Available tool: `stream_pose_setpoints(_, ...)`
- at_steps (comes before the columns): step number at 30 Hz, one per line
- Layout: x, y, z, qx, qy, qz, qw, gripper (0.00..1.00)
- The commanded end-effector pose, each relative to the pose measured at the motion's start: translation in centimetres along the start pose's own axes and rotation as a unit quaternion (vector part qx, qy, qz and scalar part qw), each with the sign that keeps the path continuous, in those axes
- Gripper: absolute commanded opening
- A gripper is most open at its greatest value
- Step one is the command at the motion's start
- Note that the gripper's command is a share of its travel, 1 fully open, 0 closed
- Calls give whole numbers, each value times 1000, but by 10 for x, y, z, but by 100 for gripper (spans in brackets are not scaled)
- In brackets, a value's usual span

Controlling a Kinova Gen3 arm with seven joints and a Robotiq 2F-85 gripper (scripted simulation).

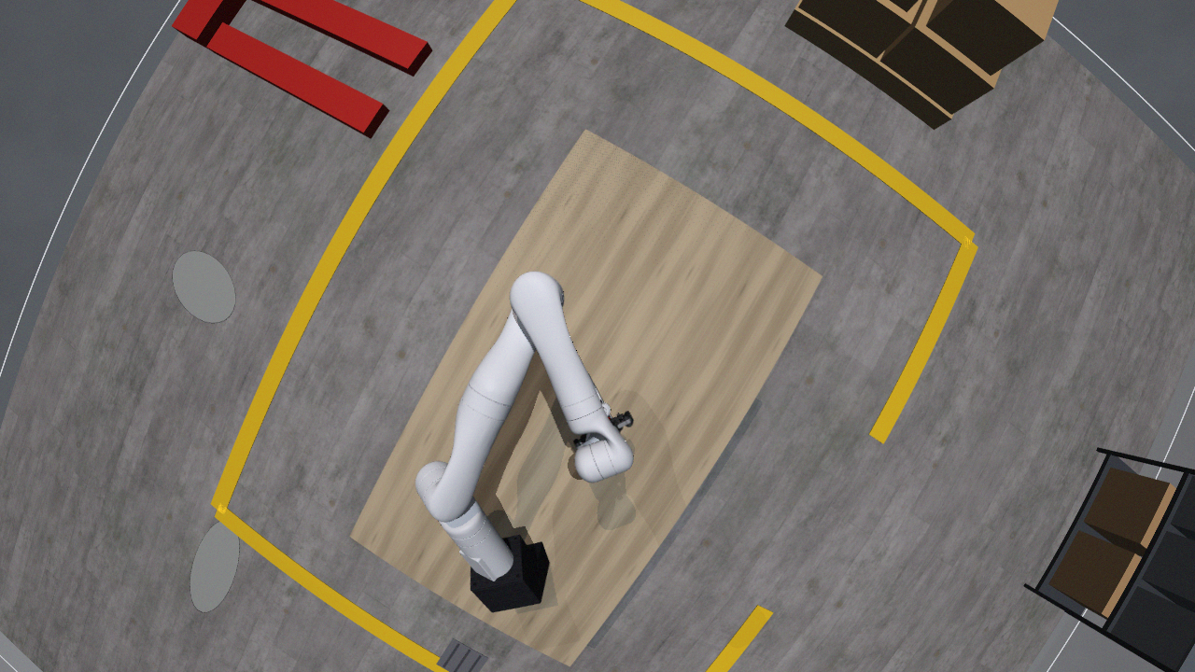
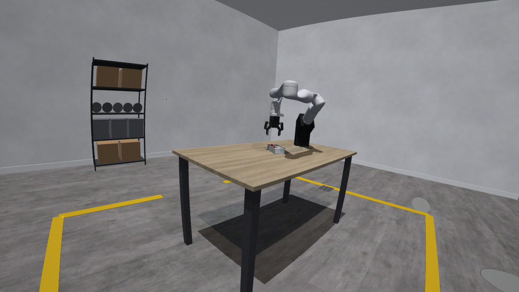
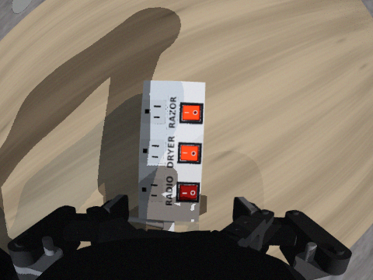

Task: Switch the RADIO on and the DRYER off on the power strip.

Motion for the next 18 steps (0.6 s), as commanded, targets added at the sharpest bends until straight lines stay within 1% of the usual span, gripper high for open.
stream_pose_setpoints(1,-4,-1,-4,-8,-1,4,1000,100)
stream_pose_setpoints(5,-5,-1,-5,-14,-1,4,1000,100)
stream_pose_setpoints(6,-5,-1,-5,-14,-1,4,1000,0)
stream_pose_setpoints(18,-5,-1,-5,-14,-1,4,1000,0)
Point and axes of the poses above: the point where the finger pads meet when closed, its own x axis back along the fingers, its own y axis across the jaws, z = x × y, the point moved 10 cm from there along x, back along the fingers, and after that the axes turned 12 degrees about x, right-handed, at the moved point
